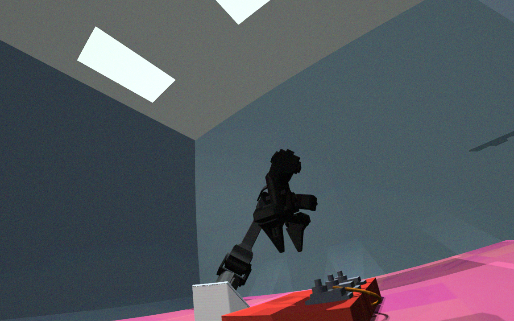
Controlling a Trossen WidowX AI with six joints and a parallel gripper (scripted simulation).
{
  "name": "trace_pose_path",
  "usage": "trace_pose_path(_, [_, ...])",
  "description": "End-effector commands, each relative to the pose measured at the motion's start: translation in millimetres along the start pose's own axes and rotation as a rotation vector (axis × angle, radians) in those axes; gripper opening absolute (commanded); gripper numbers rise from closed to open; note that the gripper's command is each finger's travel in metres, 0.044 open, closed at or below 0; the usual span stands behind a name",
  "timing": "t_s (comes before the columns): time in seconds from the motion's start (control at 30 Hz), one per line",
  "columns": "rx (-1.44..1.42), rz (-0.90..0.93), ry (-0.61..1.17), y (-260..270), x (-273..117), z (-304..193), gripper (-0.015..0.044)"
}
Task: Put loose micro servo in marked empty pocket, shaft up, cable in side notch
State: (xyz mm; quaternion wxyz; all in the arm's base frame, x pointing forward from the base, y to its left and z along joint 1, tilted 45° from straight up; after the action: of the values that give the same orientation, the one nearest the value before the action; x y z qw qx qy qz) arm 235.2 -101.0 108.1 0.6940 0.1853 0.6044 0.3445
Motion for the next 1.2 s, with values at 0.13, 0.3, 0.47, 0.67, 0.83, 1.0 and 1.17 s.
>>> trace_pose_path(0.13, [0.062,-0.021,-0.026,-2,-38,-1,0.0440])
trace_pose_path(0.3, [0.066,-0.022,-0.027,-3,-40,0,0.0440])
trace_pose_path(0.47, [0.066,-0.022,-0.027,-3,-40,0,0.0440])
trace_pose_path(0.67, [0.066,-0.022,-0.027,-3,-40,0,0.0440])
trace_pose_path(0.83, [0.066,-0.022,-0.027,-3,-40,0,0.0440])
trace_pose_path(1.0, [0.066,-0.022,-0.027,-3,-40,0,0.0440])
trace_pose_path(1.17, [0.066,-0.022,-0.027,-3,-40,0,0.0440])
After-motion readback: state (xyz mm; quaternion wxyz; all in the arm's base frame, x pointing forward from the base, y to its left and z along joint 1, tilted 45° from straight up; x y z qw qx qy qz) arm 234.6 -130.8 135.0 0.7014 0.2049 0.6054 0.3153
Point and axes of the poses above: the point midway between the two fingers, 35 mm back from their tips, its own x axis out along the fingers, its own y axis across the jaws, z = x × y, the point moved 3 cm from there along -x, back along the fingers, and after that the axes turned 15 degrees about -x, right-handed, at the moved point
